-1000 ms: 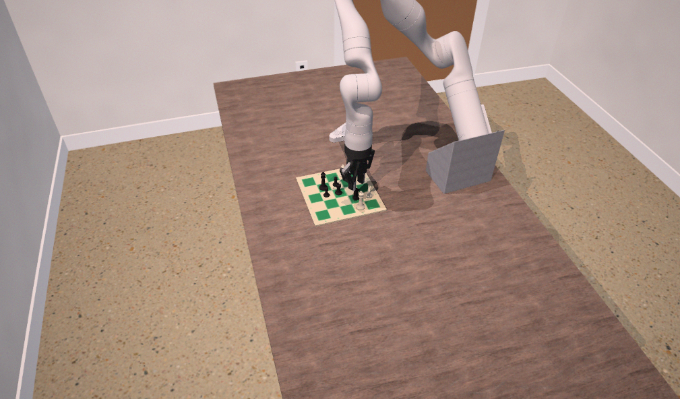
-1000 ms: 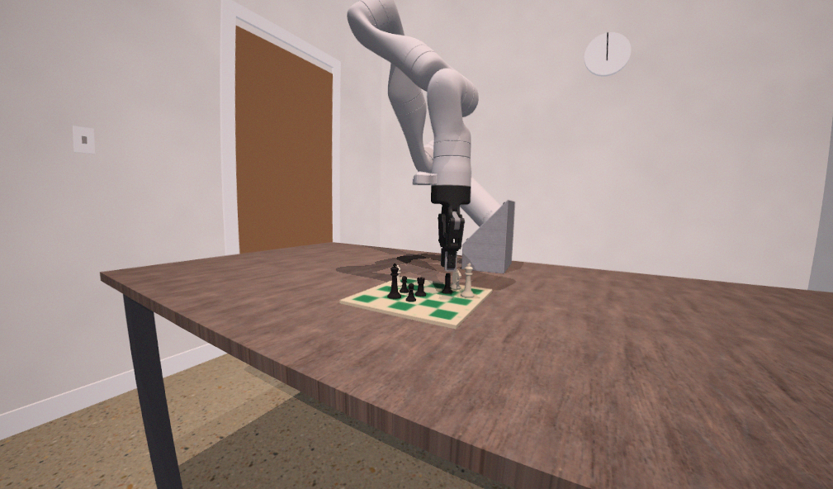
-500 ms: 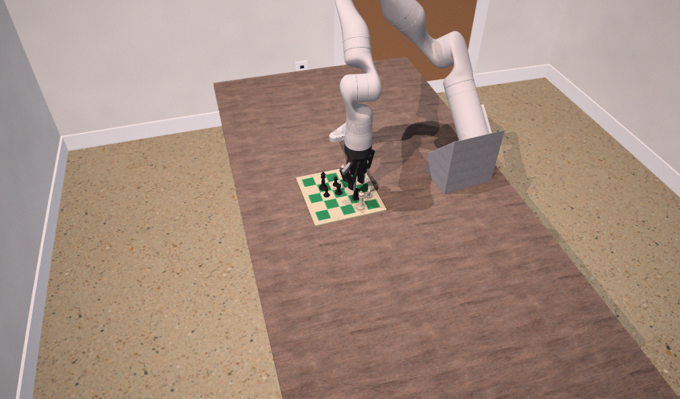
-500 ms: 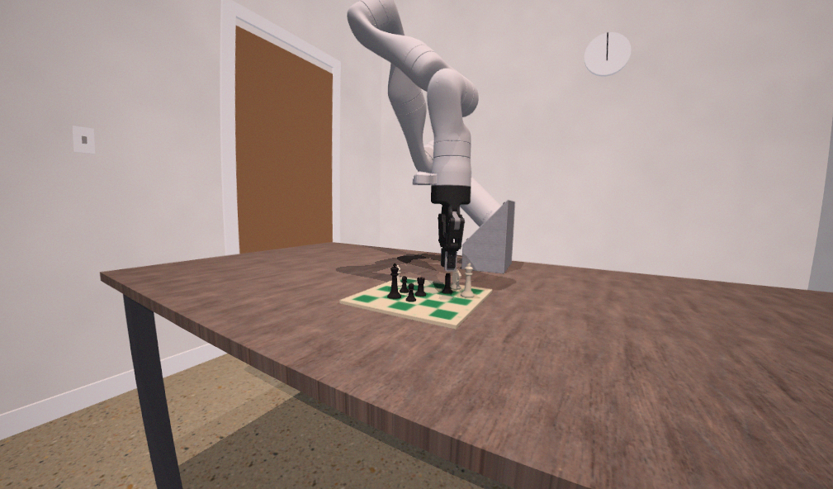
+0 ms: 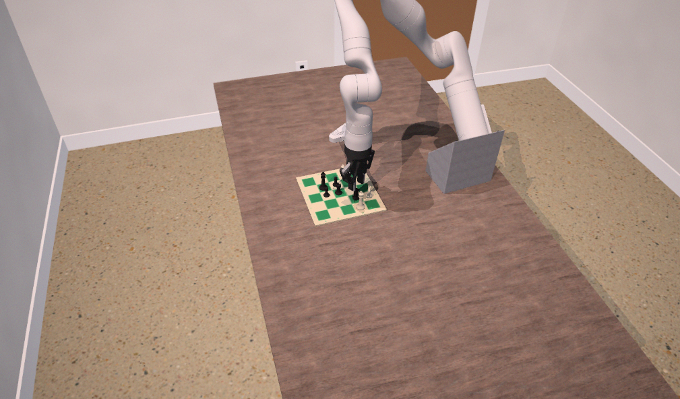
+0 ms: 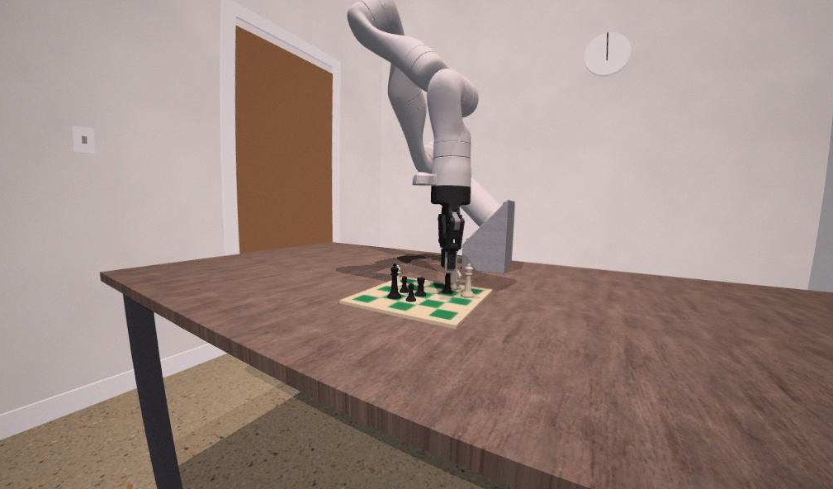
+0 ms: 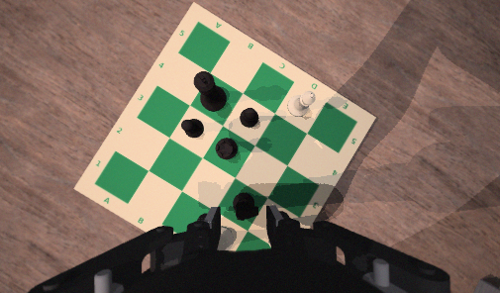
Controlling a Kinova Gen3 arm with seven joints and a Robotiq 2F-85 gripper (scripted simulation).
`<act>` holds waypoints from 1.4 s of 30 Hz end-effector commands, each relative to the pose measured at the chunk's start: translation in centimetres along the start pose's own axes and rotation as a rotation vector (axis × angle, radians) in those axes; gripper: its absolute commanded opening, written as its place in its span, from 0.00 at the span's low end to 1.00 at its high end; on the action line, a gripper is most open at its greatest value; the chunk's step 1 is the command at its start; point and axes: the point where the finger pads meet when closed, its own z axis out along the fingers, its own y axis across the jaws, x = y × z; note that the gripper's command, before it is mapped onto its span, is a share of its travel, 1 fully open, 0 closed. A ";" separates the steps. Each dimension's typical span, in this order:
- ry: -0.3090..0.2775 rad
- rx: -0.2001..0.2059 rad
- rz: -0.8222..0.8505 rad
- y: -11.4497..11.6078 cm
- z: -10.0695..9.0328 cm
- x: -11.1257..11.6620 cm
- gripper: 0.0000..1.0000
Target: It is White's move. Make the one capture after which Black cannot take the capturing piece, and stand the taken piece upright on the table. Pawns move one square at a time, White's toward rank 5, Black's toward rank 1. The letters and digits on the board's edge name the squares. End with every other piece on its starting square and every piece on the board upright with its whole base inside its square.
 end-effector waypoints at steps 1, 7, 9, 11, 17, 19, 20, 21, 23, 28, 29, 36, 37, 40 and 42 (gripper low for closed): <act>0.000 0.000 0.000 0.0 0.2 0.0 0.39; 0.000 0.000 0.000 0.0 0.8 0.0 0.39; 0.000 0.000 0.000 0.0 1.2 0.0 0.39; 0.000 0.000 0.000 0.0 1.6 0.0 0.39; 0.000 0.000 0.000 0.0 2.8 0.0 0.39; 0.000 0.000 0.000 0.0 2.9 0.0 0.39; 0.000 0.000 0.000 0.0 2.9 0.0 0.39; 0.000 0.000 0.000 0.0 3.0 0.0 0.39; 0.000 0.000 0.000 0.0 3.2 0.0 0.39; 0.000 0.000 0.000 0.0 3.3 0.0 0.39; 0.000 0.000 0.000 0.0 3.3 0.0 0.39; 0.000 0.000 0.000 0.0 3.3 0.0 0.39; 0.000 0.000 0.000 0.0 3.3 0.0 0.39; 0.000 0.000 0.000 0.0 3.3 0.0 0.39; 0.000 0.000 0.000 0.0 3.3 0.0 0.39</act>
